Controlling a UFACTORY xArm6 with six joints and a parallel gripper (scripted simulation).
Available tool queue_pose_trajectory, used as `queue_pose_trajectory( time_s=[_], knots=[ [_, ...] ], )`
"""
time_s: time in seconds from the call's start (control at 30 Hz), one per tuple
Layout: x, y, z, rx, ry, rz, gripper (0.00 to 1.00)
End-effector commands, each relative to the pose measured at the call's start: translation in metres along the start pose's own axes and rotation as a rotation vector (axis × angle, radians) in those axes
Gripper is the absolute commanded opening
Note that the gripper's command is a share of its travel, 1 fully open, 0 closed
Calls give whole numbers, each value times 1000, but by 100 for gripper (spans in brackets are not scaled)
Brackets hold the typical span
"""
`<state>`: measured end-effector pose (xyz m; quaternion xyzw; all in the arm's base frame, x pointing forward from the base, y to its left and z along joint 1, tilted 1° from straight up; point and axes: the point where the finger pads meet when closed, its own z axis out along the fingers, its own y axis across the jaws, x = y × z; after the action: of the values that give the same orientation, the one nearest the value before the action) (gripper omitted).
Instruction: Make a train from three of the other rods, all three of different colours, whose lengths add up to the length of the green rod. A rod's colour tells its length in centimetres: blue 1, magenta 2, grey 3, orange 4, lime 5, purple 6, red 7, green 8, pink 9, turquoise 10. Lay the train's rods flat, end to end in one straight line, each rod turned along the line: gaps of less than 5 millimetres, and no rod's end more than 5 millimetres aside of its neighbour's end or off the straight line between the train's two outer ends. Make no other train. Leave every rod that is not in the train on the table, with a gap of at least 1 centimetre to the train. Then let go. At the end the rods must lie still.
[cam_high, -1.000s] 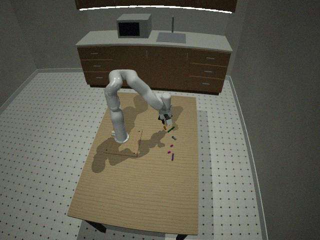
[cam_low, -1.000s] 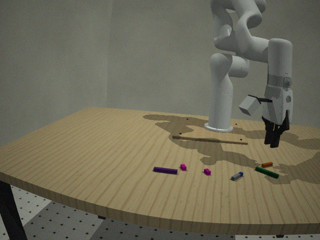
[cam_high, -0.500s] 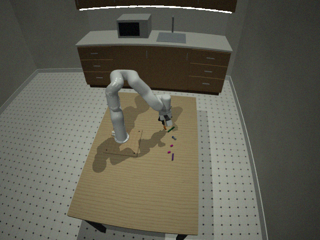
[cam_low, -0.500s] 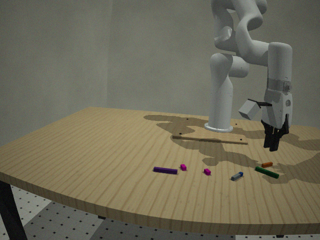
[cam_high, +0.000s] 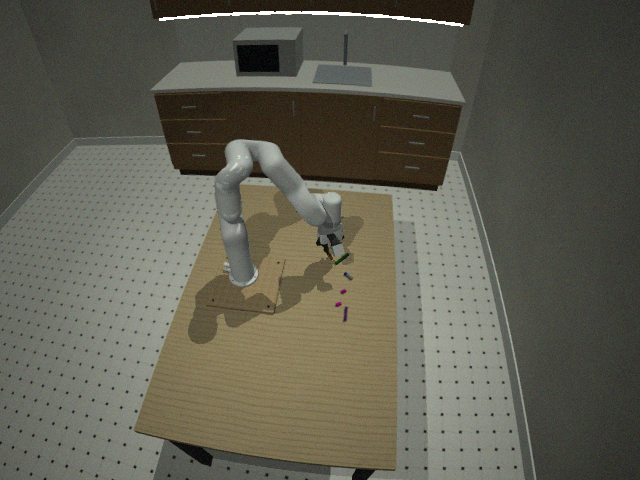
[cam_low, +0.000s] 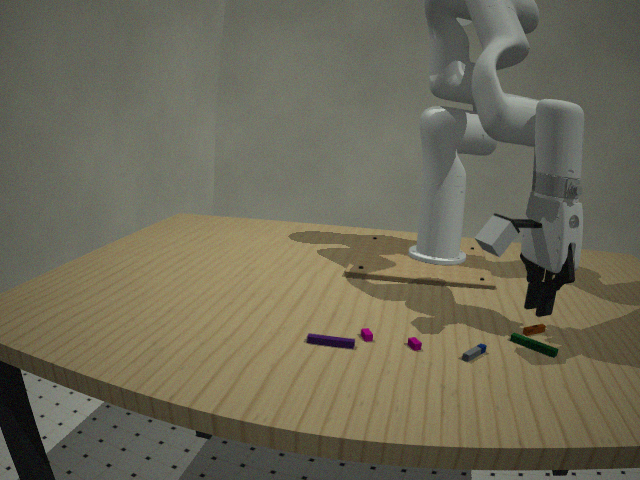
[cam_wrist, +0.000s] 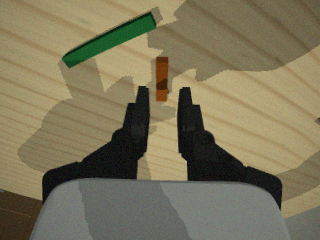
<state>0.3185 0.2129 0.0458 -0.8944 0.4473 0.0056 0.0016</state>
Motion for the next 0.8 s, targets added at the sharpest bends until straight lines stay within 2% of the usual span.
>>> queue_pose_trajectory(
  time_s=[0.0,0.37,0.77],
  knots=[
    [0,-2,5,5,0,0,24],
    [0,-2,16,5,0,0,24],
    [0,-2,18,5,0,0,24]
  ],
)
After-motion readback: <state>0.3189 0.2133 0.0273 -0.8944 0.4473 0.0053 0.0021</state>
